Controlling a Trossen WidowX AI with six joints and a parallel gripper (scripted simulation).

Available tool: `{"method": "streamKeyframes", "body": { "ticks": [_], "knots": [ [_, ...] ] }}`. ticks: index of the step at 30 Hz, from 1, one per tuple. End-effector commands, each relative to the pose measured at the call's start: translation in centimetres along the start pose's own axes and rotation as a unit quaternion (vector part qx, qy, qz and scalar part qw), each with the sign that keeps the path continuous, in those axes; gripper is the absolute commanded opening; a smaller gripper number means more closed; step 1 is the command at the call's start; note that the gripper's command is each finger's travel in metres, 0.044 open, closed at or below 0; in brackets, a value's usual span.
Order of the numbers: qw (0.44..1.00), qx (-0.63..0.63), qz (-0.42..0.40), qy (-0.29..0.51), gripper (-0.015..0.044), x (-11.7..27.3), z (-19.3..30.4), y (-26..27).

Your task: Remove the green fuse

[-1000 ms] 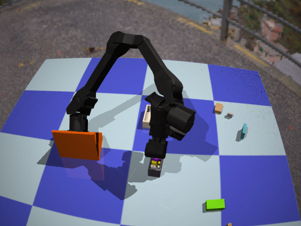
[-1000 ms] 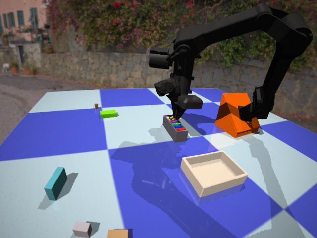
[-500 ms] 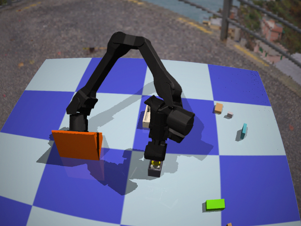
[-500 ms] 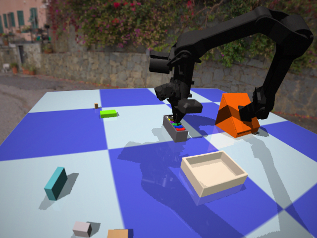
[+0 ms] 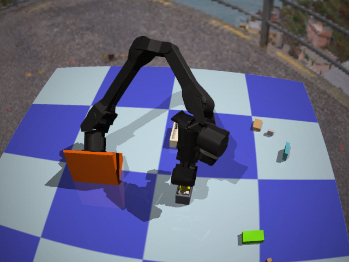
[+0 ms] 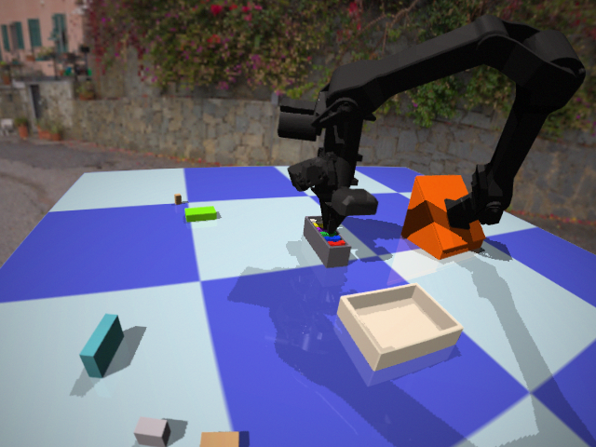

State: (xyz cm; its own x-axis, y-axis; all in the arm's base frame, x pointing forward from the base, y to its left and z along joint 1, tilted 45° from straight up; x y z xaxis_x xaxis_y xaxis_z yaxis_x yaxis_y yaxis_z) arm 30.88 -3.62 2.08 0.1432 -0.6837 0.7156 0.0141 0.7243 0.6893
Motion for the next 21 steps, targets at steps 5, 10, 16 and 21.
{"method": "streamKeyframes", "body": {
  "ticks": [5,10,16,21],
  "knots": [
    [1.0,-0.002,-0.003,0.0,0.0066,-0.74,0.03,-0.01],
    [1.0,-0.002,-0.003,0.0,0.0066,-0.81,0.03,0.0],
    [1.0,0.0,0.0,0.0,0.0026,-0.68,0.0,0.01],
    [1.0,0.0,0.0,0.0,0.0,-0.68,0.0,0.01]
  ]
}}
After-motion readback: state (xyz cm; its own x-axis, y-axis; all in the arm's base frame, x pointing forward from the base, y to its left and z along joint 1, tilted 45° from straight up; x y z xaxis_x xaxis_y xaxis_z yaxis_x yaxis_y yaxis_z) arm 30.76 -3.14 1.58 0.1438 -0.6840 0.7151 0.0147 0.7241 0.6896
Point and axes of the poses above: the point midway between the two fingers, 35 mm back from their tips, its own x axis back along the fingers, its own y axis across the jaws, z = x × y, the point moved 8 cm from there along x, back along the fingers, and after that the axes turned 2 degrees about -x, right-handed, at the moved point
